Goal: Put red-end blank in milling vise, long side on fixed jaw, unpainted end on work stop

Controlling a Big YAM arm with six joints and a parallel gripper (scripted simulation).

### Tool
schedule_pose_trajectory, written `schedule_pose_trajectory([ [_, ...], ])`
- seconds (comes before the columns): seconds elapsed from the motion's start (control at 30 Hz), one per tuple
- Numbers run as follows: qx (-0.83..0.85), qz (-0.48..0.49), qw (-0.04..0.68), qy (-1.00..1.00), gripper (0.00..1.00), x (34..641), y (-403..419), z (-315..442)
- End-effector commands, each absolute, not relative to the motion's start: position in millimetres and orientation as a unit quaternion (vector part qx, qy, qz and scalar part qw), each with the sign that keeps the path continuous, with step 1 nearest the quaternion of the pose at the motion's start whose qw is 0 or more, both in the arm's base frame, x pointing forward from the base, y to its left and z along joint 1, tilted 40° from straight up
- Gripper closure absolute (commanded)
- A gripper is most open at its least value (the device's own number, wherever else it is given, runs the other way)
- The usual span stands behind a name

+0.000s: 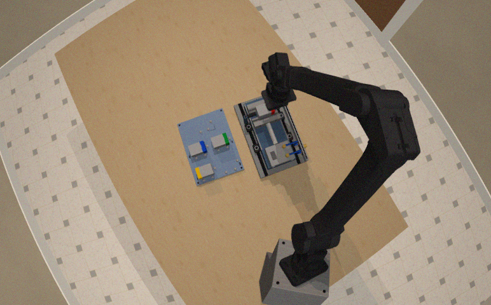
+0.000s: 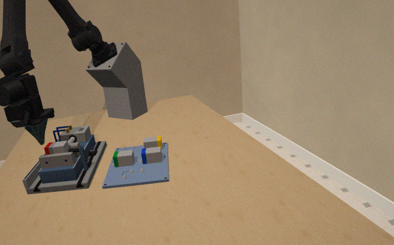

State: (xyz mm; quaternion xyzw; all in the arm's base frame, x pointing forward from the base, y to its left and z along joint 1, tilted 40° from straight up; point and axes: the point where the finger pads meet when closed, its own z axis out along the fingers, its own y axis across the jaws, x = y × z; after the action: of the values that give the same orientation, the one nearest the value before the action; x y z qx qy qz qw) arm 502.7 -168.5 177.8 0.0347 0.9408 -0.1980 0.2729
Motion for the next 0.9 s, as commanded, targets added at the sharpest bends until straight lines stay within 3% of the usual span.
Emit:
schedule_pose_trajectory([
  [0.0,0.038,-0.202,0.284,0.936,1.0,511.6,-177.1,185.1],
  [0.87,0.039,-0.203,0.29,0.935,1.0,516.9,-179.3,191.5],
])
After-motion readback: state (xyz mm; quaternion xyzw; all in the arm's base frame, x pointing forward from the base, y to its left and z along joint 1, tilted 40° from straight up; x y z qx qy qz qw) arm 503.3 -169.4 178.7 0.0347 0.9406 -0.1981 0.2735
